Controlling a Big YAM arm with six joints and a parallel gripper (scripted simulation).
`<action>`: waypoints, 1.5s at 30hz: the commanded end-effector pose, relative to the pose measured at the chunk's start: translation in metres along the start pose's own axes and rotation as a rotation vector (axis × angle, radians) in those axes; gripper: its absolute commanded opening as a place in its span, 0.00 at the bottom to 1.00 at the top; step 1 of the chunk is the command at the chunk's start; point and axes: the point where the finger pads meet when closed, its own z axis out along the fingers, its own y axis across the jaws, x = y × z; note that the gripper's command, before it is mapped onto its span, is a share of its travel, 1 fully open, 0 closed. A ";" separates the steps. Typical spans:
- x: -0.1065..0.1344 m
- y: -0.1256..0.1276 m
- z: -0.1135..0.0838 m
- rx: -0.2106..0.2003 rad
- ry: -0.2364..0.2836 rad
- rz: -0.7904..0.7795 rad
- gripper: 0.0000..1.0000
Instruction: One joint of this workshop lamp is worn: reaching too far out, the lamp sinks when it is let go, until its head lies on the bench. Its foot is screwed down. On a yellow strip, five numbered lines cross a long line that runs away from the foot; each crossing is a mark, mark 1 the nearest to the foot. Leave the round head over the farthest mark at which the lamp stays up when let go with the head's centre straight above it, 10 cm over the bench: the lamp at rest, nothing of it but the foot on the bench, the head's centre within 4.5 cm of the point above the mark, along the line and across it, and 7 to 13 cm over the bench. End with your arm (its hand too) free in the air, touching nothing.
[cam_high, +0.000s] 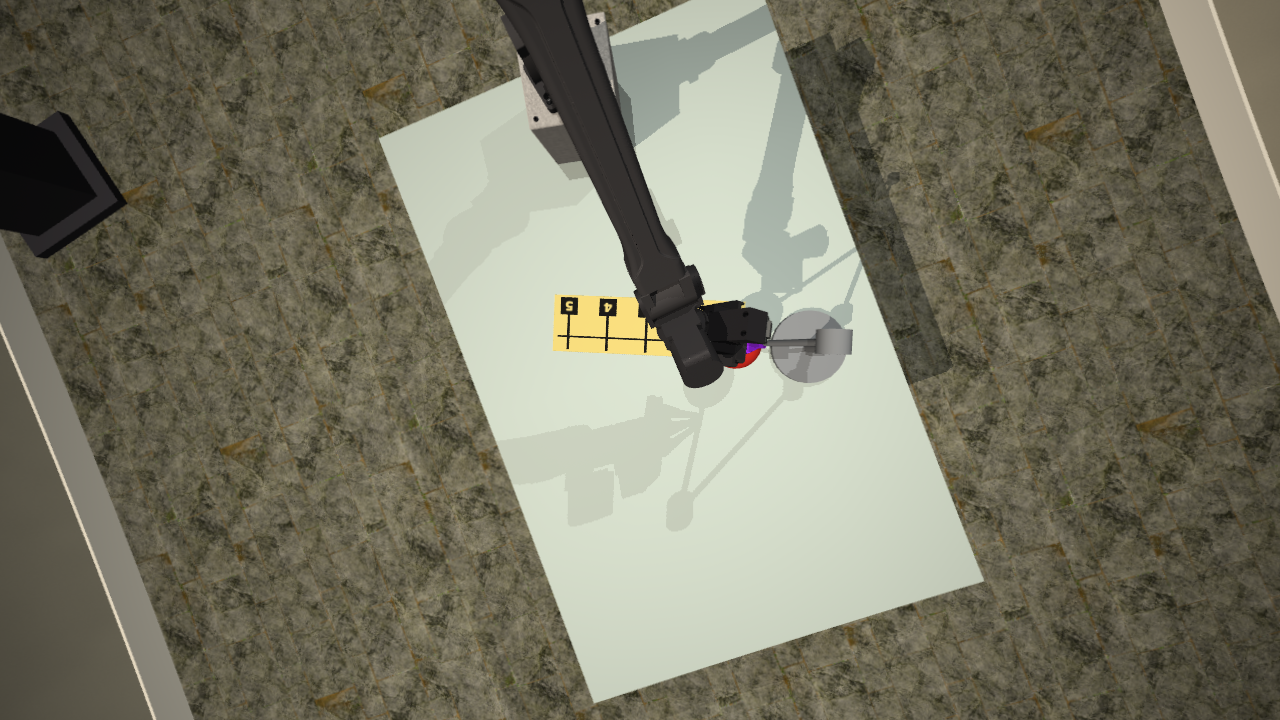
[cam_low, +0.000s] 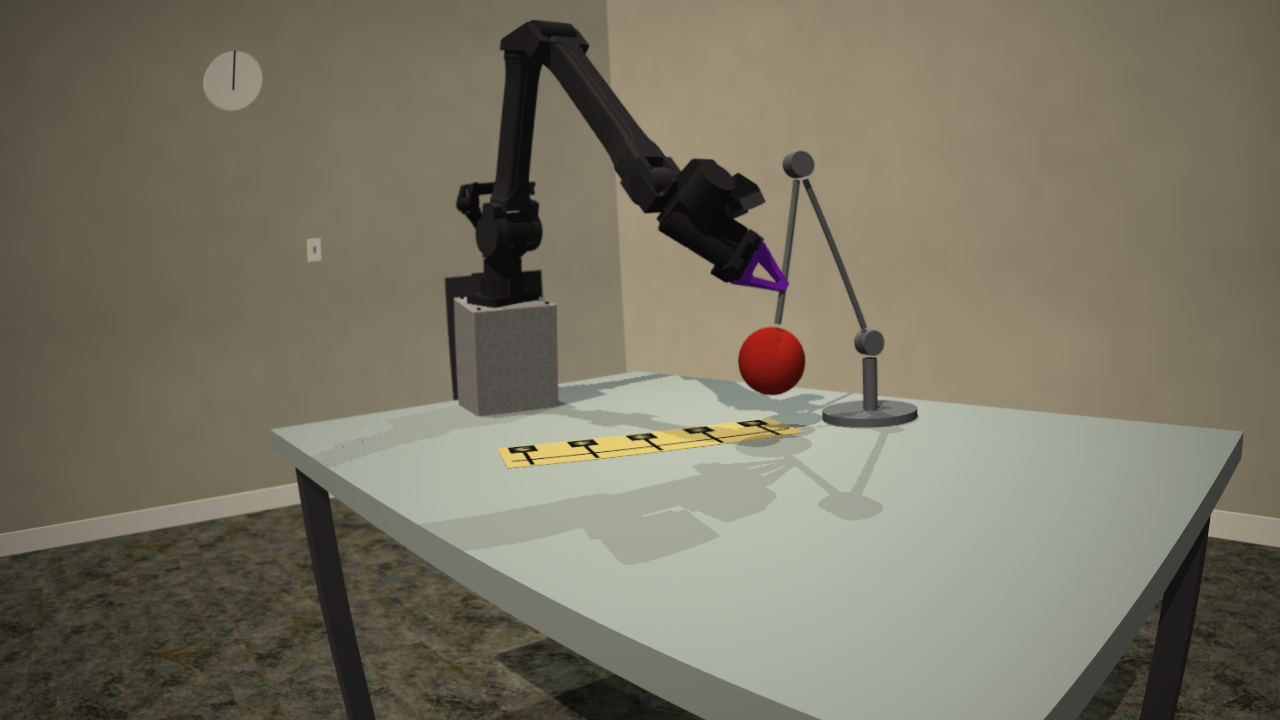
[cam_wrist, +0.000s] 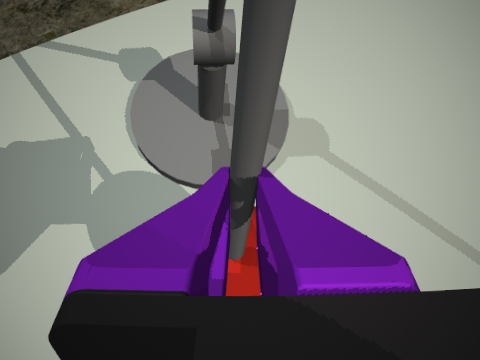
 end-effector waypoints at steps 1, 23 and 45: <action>0.056 0.041 0.026 -0.083 0.081 0.021 0.00; 0.059 0.041 0.025 -0.077 0.073 0.019 0.00; 0.061 0.038 0.023 -0.073 0.065 0.017 0.00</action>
